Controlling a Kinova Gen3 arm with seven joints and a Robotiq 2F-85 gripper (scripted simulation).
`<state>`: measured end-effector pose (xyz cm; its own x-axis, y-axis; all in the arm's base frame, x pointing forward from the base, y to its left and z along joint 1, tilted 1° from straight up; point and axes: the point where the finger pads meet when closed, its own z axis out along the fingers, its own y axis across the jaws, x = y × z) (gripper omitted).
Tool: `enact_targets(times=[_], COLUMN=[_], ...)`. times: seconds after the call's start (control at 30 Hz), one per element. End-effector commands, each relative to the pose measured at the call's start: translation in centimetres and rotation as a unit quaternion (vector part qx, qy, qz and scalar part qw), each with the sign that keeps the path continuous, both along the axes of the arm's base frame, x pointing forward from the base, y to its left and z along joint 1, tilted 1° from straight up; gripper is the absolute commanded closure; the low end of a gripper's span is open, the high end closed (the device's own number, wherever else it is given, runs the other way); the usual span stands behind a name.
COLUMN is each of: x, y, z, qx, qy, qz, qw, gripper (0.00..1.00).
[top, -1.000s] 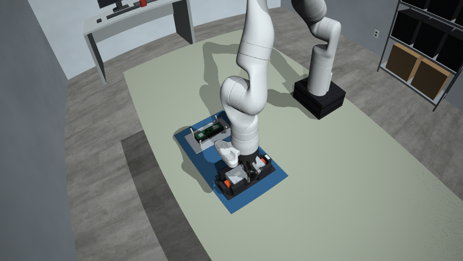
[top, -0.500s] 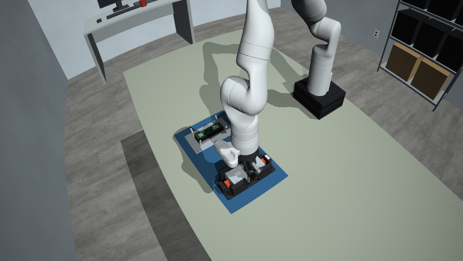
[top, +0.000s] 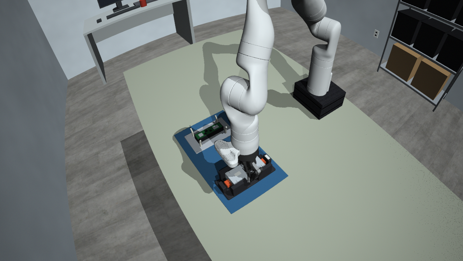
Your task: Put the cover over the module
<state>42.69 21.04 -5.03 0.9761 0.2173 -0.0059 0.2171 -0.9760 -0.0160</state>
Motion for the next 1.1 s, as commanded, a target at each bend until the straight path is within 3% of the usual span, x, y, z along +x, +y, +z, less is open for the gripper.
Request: enact_targets(times=[0.0,0.17,0.5,0.77,1.07], x=[0.1,0.1,0.1,-0.3,-0.2], y=[0.0,0.0,0.0,-0.1,-0.1], z=[0.1,0.1,3.1,3.0,5.7], qx=[0.000,0.000,0.000,-0.001,-0.001], qy=[-0.001,-0.001,-0.001,0.004,0.004], qz=[0.000,0.000,0.000,0.001,0.001], qw=[1.000,1.000,1.000,1.000,1.000], gripper=[1.00,1.00,1.00,1.00,1.00])
